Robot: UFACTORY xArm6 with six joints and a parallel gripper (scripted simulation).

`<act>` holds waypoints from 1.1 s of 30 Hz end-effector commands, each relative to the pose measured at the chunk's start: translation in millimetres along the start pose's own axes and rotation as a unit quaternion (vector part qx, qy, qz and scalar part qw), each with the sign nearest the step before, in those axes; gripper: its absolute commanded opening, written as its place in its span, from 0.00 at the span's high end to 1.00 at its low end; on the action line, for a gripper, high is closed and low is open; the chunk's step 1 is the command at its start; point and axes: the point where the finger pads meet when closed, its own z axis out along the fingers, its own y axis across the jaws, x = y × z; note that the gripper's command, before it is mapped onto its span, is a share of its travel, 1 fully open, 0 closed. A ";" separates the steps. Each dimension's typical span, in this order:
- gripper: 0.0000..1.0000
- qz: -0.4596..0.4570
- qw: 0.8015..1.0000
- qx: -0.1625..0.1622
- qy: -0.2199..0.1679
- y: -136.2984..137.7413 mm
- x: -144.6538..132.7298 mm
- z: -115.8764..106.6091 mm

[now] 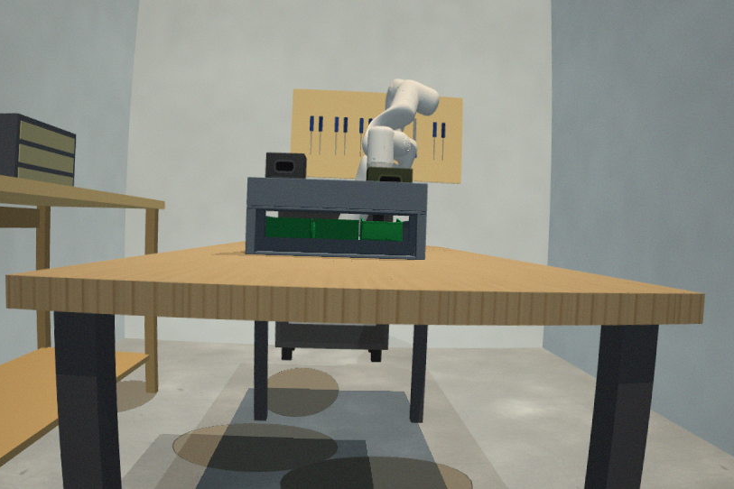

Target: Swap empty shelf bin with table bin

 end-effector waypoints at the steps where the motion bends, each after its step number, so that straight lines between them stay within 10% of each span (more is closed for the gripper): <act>1: 1.00 0.000 1.000 0.002 0.000 9.9 -0.3 -1.3; 33: 1.00 0.000 1.000 0.002 0.000 60.1 -0.2 -1.1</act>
